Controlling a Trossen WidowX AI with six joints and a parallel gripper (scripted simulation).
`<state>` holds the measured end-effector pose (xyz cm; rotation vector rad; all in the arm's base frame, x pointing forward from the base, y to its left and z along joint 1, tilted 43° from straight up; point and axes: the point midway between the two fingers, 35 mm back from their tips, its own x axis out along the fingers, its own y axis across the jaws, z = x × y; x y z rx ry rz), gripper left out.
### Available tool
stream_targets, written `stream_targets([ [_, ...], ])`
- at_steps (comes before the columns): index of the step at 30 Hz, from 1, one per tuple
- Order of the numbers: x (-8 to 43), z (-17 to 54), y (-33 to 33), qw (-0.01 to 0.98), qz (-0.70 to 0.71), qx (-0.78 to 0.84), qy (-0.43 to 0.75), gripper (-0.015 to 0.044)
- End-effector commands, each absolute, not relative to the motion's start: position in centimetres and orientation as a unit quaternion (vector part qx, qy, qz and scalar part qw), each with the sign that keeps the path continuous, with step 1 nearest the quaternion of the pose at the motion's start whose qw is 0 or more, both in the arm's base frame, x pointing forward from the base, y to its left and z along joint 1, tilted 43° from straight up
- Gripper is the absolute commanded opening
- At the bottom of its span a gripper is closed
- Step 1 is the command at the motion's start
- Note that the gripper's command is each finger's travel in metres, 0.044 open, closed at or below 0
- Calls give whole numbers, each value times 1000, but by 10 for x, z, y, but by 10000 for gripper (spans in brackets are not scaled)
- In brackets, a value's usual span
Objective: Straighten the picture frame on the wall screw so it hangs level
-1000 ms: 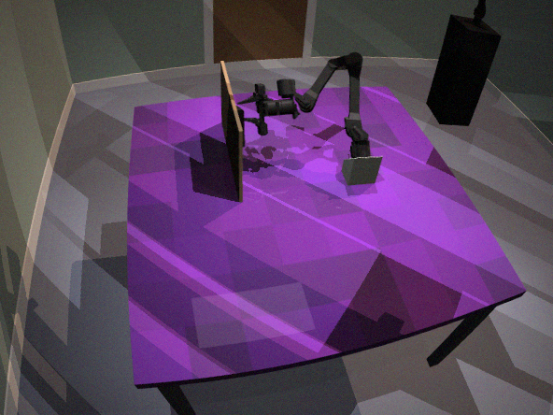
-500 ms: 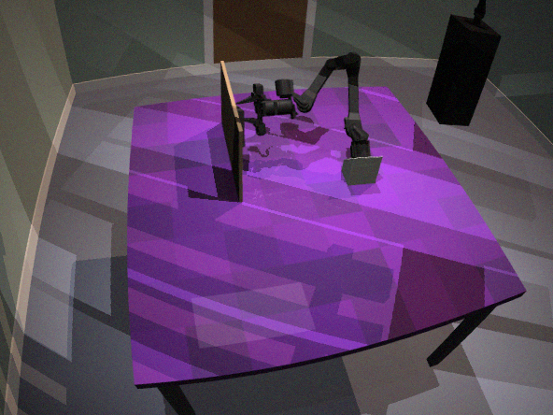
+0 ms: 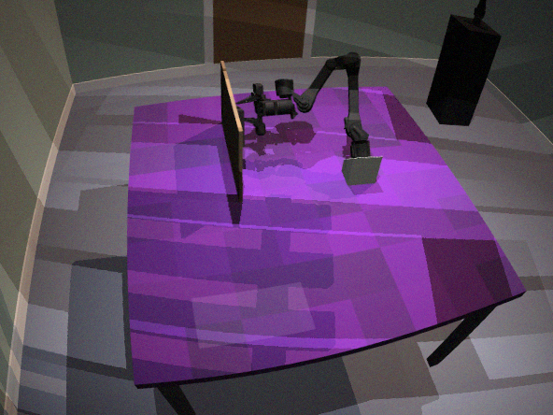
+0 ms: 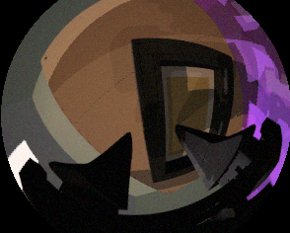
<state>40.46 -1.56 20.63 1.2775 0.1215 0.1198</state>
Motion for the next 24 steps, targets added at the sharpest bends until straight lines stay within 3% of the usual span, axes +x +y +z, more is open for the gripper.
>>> stream_targets([
  [1, 405, 207, -16, 799, 55, 597, 55, 260],
  [10, 405, 207, -17, 799, 55, 597, 55, 260],
  [24, 405, 207, -17, 799, 55, 597, 55, 167],
])
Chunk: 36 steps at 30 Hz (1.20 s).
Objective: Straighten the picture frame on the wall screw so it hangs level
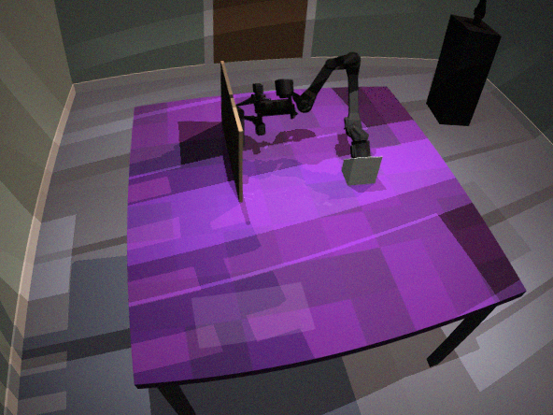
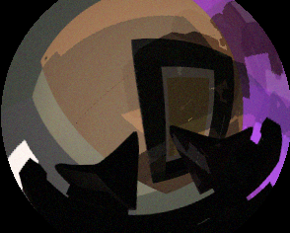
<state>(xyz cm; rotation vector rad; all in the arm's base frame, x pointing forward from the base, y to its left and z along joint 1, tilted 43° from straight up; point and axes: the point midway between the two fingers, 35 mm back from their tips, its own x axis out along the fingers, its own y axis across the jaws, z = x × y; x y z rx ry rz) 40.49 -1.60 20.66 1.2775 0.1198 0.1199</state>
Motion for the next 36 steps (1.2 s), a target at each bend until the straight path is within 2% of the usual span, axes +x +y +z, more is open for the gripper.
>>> stream_targets([
  [1, 405, 207, -17, 799, 55, 597, 55, 160],
  [17, 405, 207, -17, 799, 55, 597, 55, 53],
  [19, 405, 207, -17, 799, 55, 597, 55, 1],
  [36, 405, 210, -15, 799, 55, 597, 55, 0],
])
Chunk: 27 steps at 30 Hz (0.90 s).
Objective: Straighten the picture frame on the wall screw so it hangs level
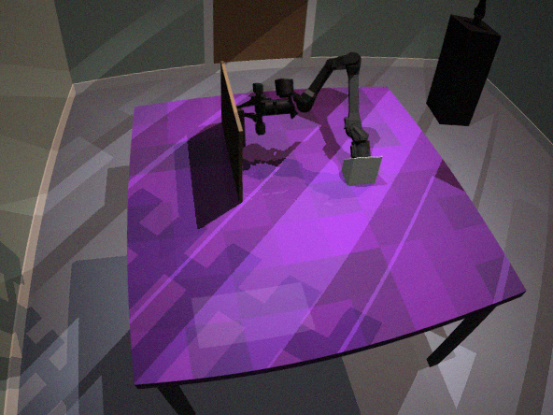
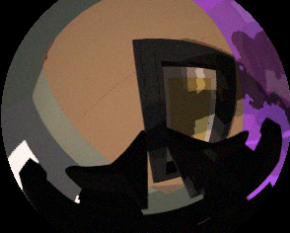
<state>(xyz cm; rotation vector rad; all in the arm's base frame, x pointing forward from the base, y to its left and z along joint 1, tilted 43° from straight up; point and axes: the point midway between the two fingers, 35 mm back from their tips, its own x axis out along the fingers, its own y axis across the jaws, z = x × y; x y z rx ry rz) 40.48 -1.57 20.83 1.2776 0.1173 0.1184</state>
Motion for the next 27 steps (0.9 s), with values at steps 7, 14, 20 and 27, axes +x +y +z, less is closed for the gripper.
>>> stream_targets([
  [7, 405, 211, -15, 799, 55, 597, 55, 0],
  [14, 405, 212, -15, 798, 55, 597, 55, 0],
  [20, 405, 212, -14, 798, 55, 597, 55, 0],
  [27, 405, 213, -14, 798, 55, 597, 55, 0],
])
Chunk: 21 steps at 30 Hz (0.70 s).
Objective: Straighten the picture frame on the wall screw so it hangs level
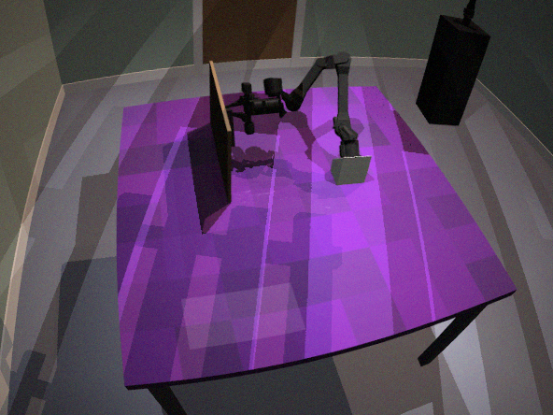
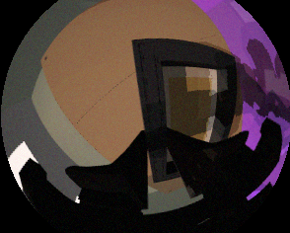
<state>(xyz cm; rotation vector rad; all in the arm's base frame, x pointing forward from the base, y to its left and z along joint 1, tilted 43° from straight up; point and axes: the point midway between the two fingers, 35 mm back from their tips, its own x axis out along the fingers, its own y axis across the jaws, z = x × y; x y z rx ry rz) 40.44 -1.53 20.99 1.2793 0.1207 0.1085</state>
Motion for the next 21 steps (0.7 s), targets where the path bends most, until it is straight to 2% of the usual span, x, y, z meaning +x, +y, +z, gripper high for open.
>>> stream_targets([
  [1, 405, 213, -14, 798, 55, 597, 55, 0],
  [21, 405, 216, -13, 798, 55, 597, 55, 0],
])
